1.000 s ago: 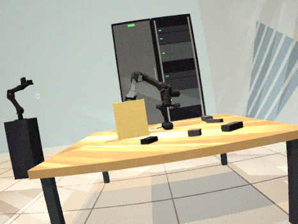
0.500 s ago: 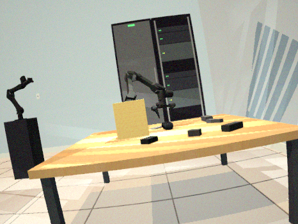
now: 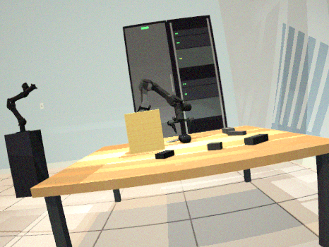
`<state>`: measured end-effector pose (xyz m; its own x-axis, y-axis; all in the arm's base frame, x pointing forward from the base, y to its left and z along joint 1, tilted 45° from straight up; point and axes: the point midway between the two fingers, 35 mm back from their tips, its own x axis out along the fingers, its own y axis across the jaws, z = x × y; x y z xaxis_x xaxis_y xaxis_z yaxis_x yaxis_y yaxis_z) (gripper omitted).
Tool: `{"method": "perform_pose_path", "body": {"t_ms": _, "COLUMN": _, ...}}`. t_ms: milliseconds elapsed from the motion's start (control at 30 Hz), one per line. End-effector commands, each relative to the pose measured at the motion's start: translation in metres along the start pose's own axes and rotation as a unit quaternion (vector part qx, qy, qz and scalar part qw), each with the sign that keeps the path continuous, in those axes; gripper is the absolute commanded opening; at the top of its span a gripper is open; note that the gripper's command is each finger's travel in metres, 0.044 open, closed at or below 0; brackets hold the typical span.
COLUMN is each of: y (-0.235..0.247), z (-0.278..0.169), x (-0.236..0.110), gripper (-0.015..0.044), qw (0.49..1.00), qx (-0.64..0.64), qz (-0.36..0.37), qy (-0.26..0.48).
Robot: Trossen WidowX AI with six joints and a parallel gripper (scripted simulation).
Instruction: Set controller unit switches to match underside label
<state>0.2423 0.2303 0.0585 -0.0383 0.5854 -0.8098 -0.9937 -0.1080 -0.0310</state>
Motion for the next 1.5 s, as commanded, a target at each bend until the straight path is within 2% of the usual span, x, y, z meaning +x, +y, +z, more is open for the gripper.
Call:
{"method": "perform_pose_path", "body": {"t_ms": 0, "y": 0.001, "z": 0.0, "x": 0.007, "gripper": 0.044, "qw": 1.0, "qx": 0.004, "qz": 0.001, "qy": 0.004}}
{"method": "perform_pose_path", "body": {"t_ms": 500, "y": 0.003, "z": 0.004, "x": 0.029, "gripper": 0.044, "qw": 1.0, "qx": 0.003, "qz": 0.003, "qy": 0.004}}
{"method": "perform_pose_path", "body": {"t_ms": 633, "y": 0.003, "z": 0.004, "x": 0.029, "gripper": 0.0335, "qw": 1.0, "qx": 0.003, "qz": 0.003, "qy": 0.004}}
{"method": "perform_pose_path", "body": {"t_ms": 700, "y": 0.003, "z": 0.004, "x": 0.029, "gripper": 0.0326, "qw": 1.0, "qx": 0.003, "qz": 0.003, "qy": 0.004}}
{"method": "perform_pose_path", "body": {"t_ms": 1467, "y": 0.003, "z": 0.001, "x": 0.024, "gripper": 0.0336, "qw": 1.0, "qx": 0.003, "qz": 0.003, "qy": 0.002}}
